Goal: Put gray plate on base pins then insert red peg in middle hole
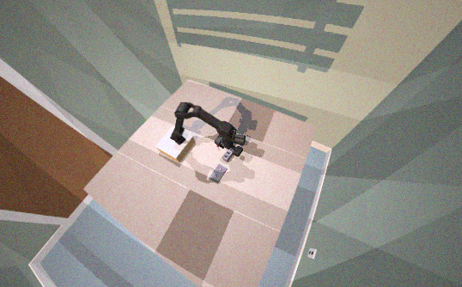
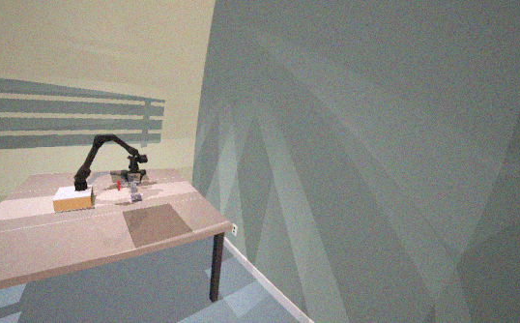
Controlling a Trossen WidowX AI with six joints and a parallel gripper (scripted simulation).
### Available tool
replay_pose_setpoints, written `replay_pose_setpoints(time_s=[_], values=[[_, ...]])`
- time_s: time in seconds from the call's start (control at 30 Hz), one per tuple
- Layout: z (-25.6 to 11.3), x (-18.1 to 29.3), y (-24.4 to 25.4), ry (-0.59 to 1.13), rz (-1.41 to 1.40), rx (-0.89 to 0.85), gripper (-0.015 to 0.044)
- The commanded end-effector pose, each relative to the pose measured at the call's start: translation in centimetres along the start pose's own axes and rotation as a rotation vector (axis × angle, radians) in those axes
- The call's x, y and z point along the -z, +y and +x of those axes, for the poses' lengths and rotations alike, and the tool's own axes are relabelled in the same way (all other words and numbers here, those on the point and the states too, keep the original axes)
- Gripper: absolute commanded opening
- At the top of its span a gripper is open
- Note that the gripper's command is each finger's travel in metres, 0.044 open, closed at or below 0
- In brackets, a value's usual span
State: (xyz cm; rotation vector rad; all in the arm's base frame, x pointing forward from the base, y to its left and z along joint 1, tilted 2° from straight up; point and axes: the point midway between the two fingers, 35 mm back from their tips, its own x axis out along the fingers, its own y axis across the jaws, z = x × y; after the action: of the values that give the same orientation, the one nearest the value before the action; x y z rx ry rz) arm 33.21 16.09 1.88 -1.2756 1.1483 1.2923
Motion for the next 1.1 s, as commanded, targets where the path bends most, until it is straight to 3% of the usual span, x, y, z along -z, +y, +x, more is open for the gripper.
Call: replay_pose_setpoints(time_s=[0.0, 1.07], values=[[0.9, 0.2, 0.2, 0.007, -0.004, -0.009, 0.0440], [6.0, 0.3, 0.4, 0.007, -0.004, -0.010, 0.0440]])
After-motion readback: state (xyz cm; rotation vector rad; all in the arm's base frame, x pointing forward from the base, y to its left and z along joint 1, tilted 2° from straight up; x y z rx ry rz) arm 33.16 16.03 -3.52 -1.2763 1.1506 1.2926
